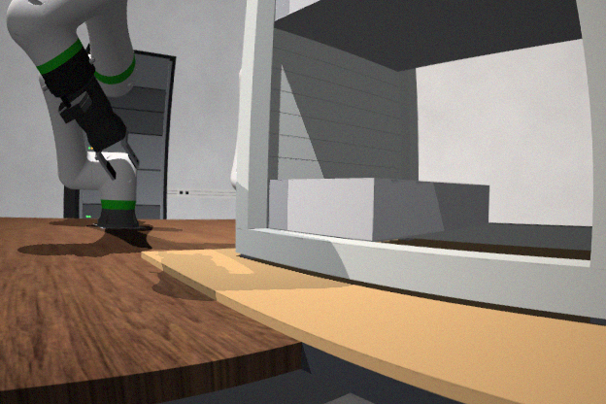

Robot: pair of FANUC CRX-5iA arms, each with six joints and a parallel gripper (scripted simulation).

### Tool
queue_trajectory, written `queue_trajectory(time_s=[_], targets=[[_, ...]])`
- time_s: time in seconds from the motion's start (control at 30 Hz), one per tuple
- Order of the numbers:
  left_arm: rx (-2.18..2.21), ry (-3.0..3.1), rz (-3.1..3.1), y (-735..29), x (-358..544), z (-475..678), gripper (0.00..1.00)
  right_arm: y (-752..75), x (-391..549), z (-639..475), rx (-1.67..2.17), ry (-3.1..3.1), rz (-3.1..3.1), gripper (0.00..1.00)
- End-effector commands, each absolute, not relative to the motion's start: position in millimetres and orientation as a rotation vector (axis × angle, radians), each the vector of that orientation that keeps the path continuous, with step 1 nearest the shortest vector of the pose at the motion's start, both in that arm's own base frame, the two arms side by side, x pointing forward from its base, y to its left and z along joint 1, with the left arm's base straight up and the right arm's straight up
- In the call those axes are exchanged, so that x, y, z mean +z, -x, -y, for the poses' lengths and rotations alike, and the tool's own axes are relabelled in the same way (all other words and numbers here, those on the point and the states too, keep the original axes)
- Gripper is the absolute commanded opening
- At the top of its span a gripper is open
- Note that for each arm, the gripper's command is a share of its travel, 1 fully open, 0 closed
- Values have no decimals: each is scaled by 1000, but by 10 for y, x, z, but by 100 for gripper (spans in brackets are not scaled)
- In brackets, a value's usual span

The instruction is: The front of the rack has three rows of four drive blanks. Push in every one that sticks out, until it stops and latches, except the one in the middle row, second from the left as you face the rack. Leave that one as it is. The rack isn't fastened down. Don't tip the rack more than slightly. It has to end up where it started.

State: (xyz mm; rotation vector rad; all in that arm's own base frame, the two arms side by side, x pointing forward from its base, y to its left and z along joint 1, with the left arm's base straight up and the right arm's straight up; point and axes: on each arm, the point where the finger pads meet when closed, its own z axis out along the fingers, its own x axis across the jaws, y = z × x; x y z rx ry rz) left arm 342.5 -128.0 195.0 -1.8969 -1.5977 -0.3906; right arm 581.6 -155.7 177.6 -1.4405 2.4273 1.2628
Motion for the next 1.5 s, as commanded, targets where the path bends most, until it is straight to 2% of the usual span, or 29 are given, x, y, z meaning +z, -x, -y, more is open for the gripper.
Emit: queue_trajectory(time_s=[0.0, 1.47], targets=[[-391, 1898, 1599, -3427, 1957, 1283, 100, -5817, 1789, 1558, 1259, 1441, -2427, 100], [-391, 1898, 1599, -3427, 1957, 1283, 100, -5747, 1810, 1738, 1243, 1316, -2530, 100]])
